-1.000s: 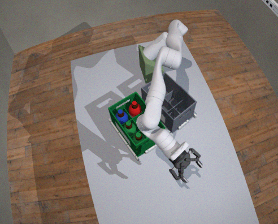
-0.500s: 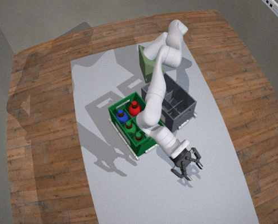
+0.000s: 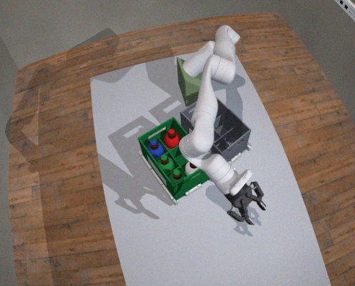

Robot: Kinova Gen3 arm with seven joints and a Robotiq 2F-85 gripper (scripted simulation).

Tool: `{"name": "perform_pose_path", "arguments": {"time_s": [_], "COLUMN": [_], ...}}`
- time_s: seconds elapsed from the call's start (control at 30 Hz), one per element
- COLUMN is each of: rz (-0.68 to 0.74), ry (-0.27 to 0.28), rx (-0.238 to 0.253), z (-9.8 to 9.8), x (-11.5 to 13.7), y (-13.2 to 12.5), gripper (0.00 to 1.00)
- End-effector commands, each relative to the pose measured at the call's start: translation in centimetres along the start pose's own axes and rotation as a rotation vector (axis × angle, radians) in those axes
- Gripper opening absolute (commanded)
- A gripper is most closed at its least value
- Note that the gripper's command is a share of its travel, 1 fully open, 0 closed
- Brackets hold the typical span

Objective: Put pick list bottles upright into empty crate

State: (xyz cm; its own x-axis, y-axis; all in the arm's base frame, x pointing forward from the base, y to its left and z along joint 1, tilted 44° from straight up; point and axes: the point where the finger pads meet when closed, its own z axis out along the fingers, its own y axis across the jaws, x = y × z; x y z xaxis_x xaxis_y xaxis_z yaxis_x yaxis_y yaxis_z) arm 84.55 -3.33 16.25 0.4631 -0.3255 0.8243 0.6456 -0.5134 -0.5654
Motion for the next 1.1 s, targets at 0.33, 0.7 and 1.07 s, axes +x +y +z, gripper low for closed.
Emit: {"name": "perform_pose_path", "arguments": {"time_s": [0.33,0.7,1.07], "rz": [-0.191,-0.321,-0.513], "ry": [-0.105,-0.168,-0.256], "rx": [0.060,0.104,0.176], "z": [1.8,2.5,2.6], "x": [0.7,1.2,1.3], "y": [-5.6,-10.2,-14.4], "gripper": [0.67,0.67,0.67]}}
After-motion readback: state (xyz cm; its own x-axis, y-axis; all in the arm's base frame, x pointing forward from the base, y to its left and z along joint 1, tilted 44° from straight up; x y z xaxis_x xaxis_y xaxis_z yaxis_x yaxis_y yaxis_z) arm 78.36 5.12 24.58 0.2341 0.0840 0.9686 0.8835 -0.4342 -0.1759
